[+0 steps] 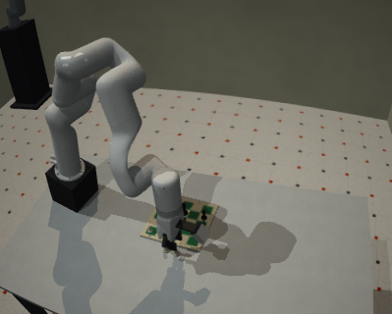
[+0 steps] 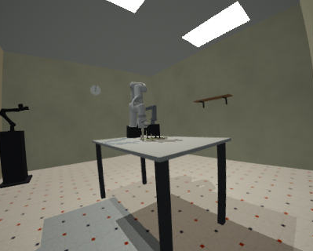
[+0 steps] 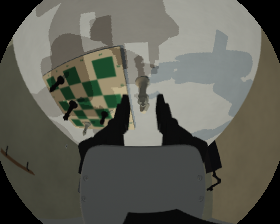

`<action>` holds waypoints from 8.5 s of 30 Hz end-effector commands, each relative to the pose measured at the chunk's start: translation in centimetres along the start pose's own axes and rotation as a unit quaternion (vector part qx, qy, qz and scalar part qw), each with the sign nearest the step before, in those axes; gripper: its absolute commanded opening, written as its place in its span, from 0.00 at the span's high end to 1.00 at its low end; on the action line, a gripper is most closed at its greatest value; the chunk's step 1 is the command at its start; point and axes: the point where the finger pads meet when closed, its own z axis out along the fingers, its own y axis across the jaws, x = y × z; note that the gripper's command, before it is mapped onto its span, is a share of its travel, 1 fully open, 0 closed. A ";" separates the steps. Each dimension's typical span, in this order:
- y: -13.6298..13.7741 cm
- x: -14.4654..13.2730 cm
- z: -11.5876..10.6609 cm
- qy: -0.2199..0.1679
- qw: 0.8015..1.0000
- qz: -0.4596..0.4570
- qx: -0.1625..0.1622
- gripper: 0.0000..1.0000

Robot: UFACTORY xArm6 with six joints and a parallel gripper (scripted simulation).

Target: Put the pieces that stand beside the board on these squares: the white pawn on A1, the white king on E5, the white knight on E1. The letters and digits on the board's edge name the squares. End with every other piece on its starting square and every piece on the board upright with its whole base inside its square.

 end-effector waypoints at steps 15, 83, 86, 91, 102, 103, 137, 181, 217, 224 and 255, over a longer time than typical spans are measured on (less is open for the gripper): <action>0.1 0.3 2.6 0.003 1.000 0.000 -0.001 0.58; 0.1 0.3 2.6 0.003 1.000 0.000 -0.001 1.00; 0.1 0.3 2.6 0.003 1.000 0.000 -0.001 1.00; 0.1 0.2 1.6 0.003 1.000 0.000 -0.001 1.00; 0.0 0.2 -4.5 0.003 1.000 0.000 -0.001 1.00; 0.0 0.2 -5.2 0.003 1.000 0.000 -0.001 1.00; -4.5 1.6 -7.4 0.001 0.986 0.167 0.001 1.00; -21.4 2.9 -8.1 0.002 0.722 0.692 0.002 1.00; -21.5 3.0 1.4 0.002 0.722 0.692 0.001 1.00; -21.5 3.0 1.6 0.002 0.722 0.692 0.001 1.00; -21.5 3.0 1.6 0.002 0.722 0.692 0.001 1.00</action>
